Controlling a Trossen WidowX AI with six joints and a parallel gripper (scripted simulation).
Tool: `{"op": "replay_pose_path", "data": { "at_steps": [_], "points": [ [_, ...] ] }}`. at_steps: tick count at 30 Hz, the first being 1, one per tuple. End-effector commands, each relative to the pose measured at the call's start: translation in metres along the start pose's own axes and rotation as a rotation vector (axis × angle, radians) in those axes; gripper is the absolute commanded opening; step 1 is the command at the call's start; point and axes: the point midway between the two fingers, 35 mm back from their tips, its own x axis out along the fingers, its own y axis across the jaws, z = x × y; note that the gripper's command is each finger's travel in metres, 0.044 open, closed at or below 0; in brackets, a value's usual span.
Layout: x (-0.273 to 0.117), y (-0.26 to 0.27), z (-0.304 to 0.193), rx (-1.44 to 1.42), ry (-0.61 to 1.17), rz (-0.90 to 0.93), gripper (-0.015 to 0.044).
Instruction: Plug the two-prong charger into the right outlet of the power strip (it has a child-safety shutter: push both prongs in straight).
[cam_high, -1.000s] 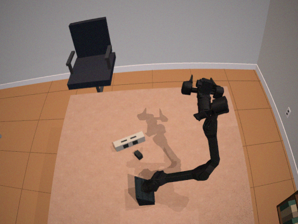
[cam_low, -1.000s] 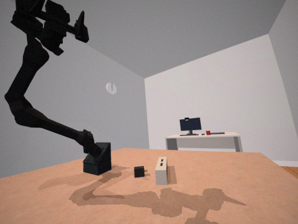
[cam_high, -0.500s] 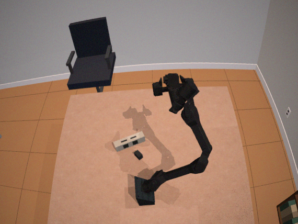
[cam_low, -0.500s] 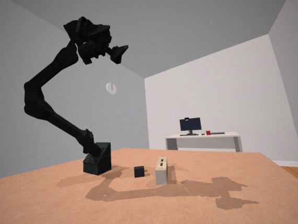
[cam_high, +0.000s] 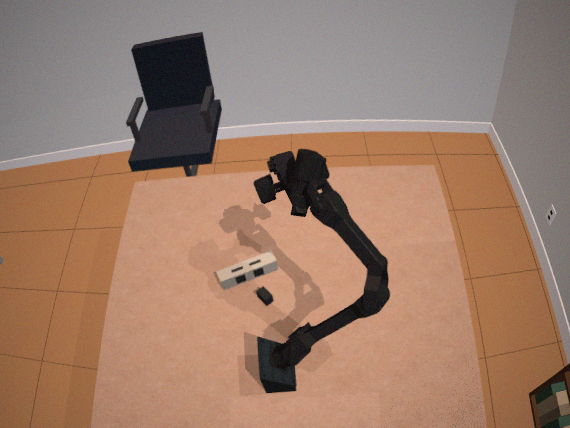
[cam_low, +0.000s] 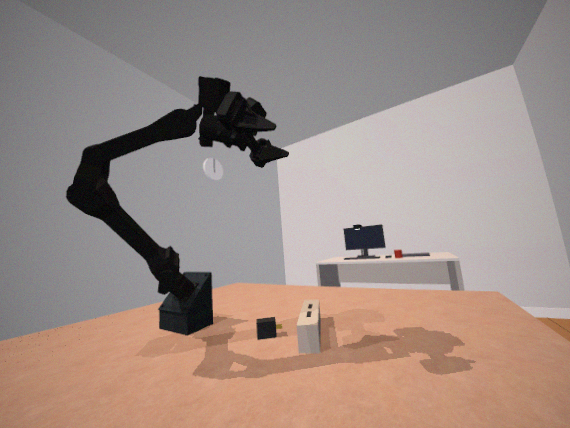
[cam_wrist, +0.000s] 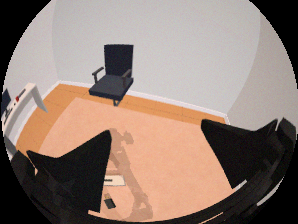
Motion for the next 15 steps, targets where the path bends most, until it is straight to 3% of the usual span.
{"op": "replay_pose_path", "data": {
  "at_steps": [1,15],
  "points": [
    [0.018,0.022,-0.018,-0.046,0.071,0.033,0.0440],
    [0.071,0.096,-0.098,-0.135,0.350,0.174,0.0440]
  ]
}}
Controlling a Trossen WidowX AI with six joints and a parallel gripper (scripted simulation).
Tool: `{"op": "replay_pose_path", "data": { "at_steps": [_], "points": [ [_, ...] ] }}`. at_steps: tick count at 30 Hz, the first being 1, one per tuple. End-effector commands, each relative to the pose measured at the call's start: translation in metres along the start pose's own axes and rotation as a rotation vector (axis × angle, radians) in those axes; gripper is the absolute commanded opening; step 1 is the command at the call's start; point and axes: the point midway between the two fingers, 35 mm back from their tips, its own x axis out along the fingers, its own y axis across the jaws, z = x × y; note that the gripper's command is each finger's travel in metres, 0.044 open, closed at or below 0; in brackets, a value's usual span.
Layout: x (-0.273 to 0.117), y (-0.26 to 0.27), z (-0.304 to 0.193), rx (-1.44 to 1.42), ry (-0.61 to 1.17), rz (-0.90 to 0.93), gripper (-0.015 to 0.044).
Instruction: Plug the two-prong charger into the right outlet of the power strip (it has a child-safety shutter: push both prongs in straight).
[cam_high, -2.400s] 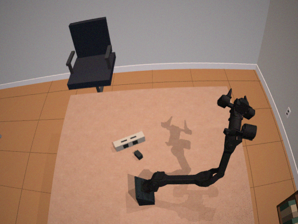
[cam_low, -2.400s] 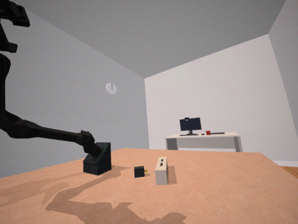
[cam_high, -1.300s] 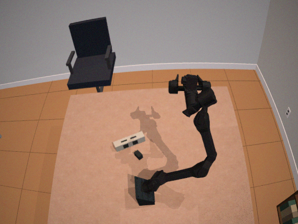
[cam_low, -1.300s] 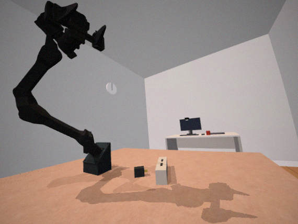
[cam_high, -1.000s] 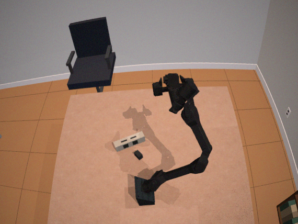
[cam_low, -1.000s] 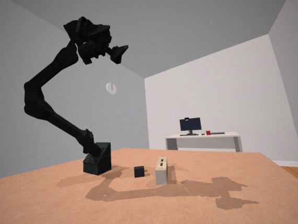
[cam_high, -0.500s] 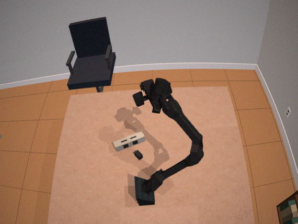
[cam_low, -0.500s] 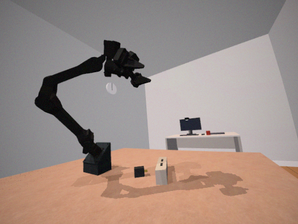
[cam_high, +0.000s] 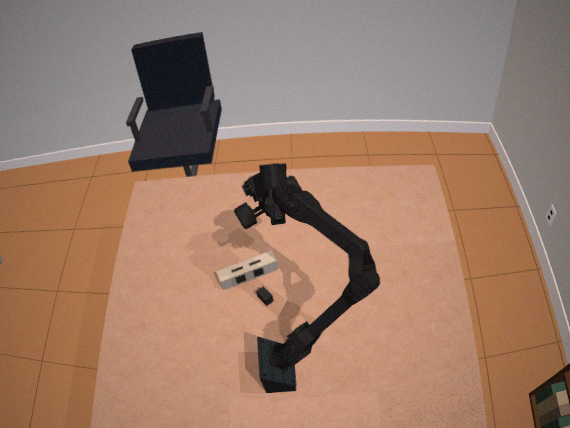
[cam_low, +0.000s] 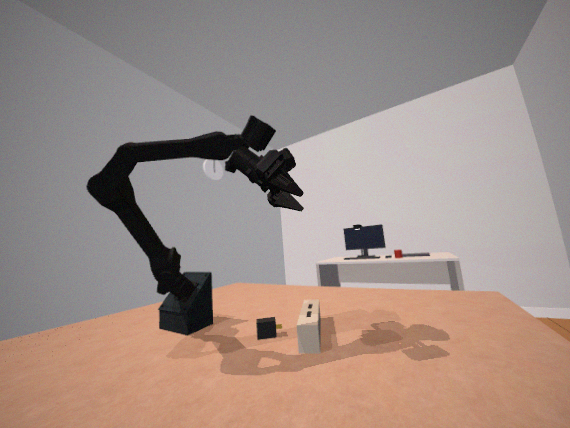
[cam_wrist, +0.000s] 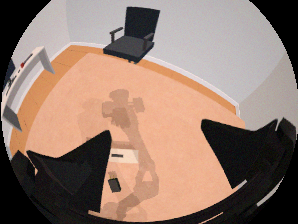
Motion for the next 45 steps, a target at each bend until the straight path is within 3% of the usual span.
{"op": "replay_pose_path", "data": {
  "at_steps": [1,17,31,45],
  "points": [
    [0.021,0.021,-0.021,-0.022,0.089,0.040,0.0440],
    [0.075,0.087,-0.114,-0.072,0.464,0.161,0.0440],
    [0.081,0.127,-0.217,-0.119,0.840,0.230,0.0440],
    [0.091,0.131,-0.231,-0.122,0.858,0.232,0.0440]
  ]
}}
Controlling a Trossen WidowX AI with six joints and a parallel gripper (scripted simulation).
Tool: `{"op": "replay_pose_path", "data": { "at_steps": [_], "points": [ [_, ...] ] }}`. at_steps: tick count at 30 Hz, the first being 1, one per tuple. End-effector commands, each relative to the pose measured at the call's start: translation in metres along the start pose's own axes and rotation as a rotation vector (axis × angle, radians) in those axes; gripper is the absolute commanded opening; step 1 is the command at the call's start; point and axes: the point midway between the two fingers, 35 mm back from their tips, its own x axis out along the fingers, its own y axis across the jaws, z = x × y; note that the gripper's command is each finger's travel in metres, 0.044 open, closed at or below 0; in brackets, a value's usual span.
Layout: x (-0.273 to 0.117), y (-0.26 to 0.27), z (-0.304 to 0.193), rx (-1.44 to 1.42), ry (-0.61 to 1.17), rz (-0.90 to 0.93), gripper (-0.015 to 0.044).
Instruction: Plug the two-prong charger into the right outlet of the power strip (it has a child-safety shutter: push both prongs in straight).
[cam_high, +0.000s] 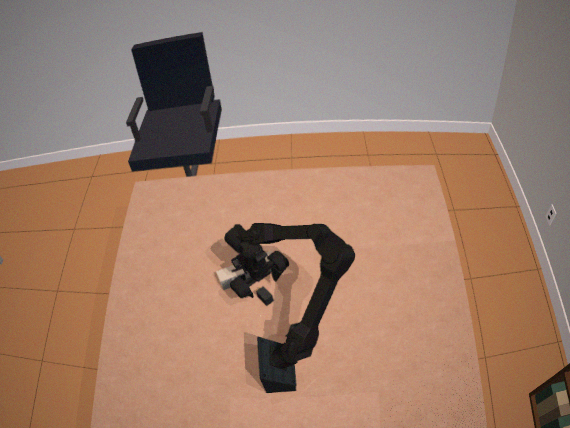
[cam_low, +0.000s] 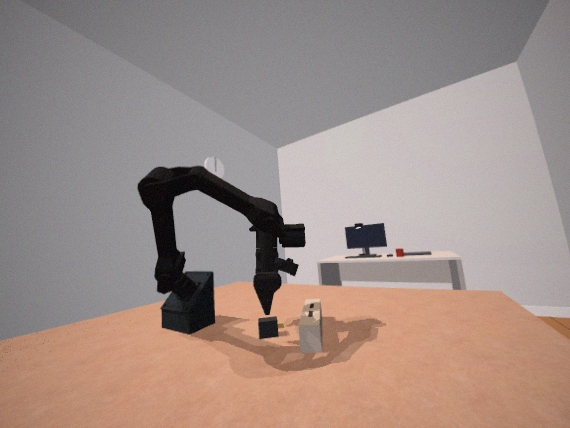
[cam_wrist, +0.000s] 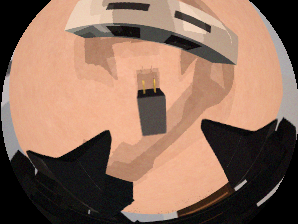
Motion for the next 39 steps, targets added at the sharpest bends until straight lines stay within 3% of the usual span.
{"op": "replay_pose_path", "data": {
  "at_steps": [1,39],
  "points": [
    [0.010,0.001,-0.002,-0.010,0.014,-0.001,0.0440],
    [0.059,0.001,0.001,-0.010,0.015,-0.004,0.0440]
  ]
}}
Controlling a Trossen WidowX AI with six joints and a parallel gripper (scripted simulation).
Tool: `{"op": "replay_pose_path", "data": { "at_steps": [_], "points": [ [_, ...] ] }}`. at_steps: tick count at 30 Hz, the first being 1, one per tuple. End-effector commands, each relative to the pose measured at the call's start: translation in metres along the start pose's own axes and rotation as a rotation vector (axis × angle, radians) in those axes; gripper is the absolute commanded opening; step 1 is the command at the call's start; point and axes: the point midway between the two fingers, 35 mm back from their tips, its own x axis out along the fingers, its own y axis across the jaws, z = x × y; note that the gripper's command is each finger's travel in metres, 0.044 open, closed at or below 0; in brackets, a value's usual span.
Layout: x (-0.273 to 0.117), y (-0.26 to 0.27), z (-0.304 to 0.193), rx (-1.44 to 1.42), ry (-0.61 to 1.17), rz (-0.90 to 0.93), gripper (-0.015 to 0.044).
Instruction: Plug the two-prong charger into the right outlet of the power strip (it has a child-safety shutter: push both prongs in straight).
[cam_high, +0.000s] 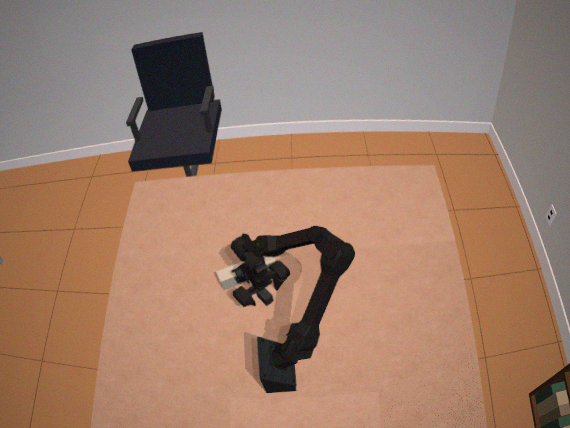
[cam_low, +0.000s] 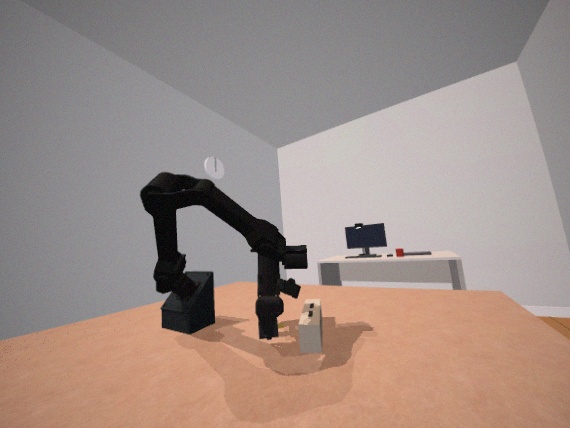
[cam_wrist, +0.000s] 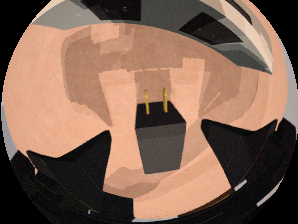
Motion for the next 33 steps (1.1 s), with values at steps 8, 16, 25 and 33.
{"op": "replay_pose_path", "data": {
  "at_steps": [8,16,25,33],
  "points": [
    [0.000,0.000,0.000,-0.001,0.001,0.000,0.0256],
    [0.000,0.000,0.000,-0.001,0.001,0.000,0.0125],
    [-0.014,0.000,-0.001,-0.003,0.001,0.002,0.0000],
    [-0.052,0.004,-0.011,-0.009,0.006,0.001,0.0000]
  ]
}}
